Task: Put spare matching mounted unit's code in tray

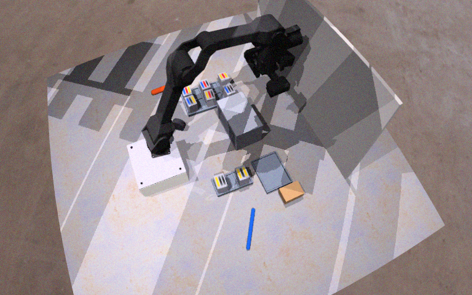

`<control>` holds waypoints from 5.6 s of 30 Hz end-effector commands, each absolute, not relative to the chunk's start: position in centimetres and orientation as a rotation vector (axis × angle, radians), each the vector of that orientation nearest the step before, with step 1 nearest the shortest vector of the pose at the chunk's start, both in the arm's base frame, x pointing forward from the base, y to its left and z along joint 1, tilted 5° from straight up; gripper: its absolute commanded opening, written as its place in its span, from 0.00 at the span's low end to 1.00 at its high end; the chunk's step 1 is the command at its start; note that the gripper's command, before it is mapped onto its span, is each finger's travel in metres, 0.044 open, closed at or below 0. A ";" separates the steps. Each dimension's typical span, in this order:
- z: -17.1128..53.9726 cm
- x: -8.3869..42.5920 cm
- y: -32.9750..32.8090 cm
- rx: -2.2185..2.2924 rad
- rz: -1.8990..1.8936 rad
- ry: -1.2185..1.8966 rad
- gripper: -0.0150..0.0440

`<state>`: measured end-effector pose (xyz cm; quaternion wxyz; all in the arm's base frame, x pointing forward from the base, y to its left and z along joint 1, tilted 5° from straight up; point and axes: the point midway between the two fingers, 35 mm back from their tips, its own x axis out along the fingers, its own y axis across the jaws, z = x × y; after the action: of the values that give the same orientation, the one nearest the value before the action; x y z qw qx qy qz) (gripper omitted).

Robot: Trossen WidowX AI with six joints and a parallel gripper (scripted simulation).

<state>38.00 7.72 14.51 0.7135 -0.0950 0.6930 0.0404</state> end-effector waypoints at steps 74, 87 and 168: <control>1.9 21.0 25.7 -1.344 1.291 1.182 0.76; -0.3 21.1 25.7 -1.344 1.291 1.182 0.76; 2.9 20.9 25.7 -1.344 1.291 1.182 0.25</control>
<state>20.93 25.53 2.31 0.4459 -0.5462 0.4808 0.5213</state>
